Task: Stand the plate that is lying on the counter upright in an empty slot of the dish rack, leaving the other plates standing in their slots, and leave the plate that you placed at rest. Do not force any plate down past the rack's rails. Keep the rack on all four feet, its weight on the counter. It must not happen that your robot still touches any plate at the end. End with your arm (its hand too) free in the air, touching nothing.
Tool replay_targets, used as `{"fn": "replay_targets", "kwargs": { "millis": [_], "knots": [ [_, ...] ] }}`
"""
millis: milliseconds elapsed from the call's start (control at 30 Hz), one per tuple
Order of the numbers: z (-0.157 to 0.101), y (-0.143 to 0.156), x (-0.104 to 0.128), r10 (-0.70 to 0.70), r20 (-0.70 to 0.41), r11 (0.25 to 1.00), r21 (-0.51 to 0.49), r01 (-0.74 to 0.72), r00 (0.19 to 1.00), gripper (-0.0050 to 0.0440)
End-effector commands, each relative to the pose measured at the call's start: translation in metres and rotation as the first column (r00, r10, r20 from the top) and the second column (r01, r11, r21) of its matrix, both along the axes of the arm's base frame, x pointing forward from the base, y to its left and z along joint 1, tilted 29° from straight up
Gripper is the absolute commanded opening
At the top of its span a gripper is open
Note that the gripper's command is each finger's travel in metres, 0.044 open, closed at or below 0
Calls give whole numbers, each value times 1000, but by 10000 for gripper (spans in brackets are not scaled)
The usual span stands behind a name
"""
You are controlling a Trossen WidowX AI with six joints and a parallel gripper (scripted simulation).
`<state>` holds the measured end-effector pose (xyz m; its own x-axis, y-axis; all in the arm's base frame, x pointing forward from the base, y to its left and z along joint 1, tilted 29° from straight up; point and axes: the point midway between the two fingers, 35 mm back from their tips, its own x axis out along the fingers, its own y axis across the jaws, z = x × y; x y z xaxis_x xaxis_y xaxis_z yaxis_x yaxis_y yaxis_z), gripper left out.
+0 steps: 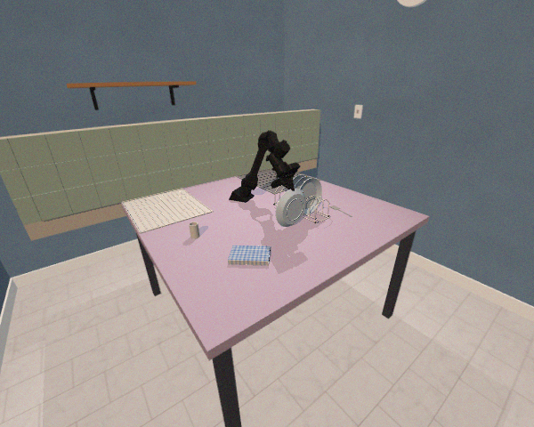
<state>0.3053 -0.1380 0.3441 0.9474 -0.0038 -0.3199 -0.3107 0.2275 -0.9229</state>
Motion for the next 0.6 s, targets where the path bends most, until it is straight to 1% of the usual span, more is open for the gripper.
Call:
{"fn": "replay_targets", "kwargs": {
  "millis": [0, 567],
  "knots": [
    [8, 9, 3, 12, 4, 1000, 1, -12, 1000, 0],
    [25, 31, 8, 12, -10, 1000, 0, -12, 1000, 0]
  ]
}}
